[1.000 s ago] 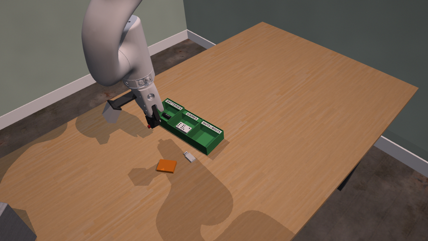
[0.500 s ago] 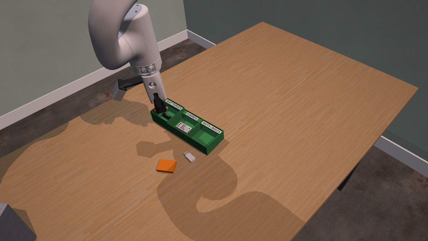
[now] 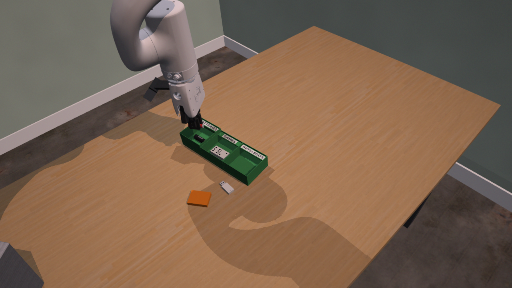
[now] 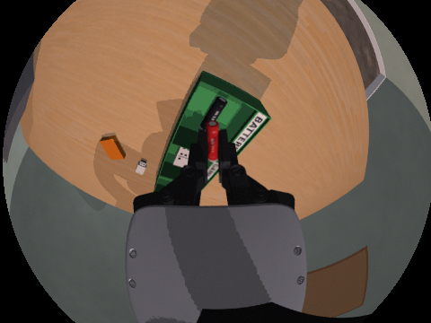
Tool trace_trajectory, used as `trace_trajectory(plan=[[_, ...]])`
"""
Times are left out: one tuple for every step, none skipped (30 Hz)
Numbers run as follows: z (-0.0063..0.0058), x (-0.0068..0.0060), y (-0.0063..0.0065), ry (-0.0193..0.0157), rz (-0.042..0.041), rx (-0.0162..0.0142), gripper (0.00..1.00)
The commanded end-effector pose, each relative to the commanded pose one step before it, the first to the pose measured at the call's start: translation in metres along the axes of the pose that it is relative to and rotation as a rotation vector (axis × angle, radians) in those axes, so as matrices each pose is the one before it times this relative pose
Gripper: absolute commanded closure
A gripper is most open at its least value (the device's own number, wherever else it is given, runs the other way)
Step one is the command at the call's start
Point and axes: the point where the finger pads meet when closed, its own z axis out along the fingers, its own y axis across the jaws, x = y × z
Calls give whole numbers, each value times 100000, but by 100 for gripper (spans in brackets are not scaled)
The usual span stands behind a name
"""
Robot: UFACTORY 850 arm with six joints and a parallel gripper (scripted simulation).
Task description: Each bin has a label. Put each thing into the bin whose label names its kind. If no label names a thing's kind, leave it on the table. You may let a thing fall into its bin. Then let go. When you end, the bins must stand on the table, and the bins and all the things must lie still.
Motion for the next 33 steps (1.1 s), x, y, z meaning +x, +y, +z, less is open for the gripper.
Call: trace_trajectory(plan=[[-66,-45,107,-53,15703,293,100],[0,0,-1,86,3469,195,100],[0,0,-1,77,3464,185,100],[0,0,0,0,0,0,100],[0,0,0,0,0,0,100],[0,0,-2,148,9760,457,100],[0,-1,-1,14,1967,73,100],[0,-1,0,3,2090,69,100],[0,-1,1,-12,3128,80,100],[0,-1,1,-43,3549,38,100],[-2,-1,6,-87,3457,-39,100],[0,-1,1,-124,2920,-130,100],[0,-1,2,0,0,0,100],[0,-1,1,0,0,0,100],[0,0,1,0,0,0,100],[0,0,0,0,0,0,100],[0,0,-1,0,0,0,100],[0,0,-1,0,0,0,100],[0,0,-1,0,0,0,100],[0,0,-1,0,0,0,100],[0,0,0,0,0,0,100],[0,0,0,0,0,0,100],[-1,1,2,0,0,2,100],[0,1,-1,0,0,-1,100],[0,1,-2,0,0,-1,100],[-2,1,4,1,0,4,100],[1,1,-3,0,0,-2,100],[1,1,-2,0,0,-1,100],[0,1,-2,0,0,-1,100],[199,0,2,0,0,2,100],[199,0,2,0,0,2,100],[202,0,-6,-1,0,-4,100],[200,0,0,0,0,0,100]])
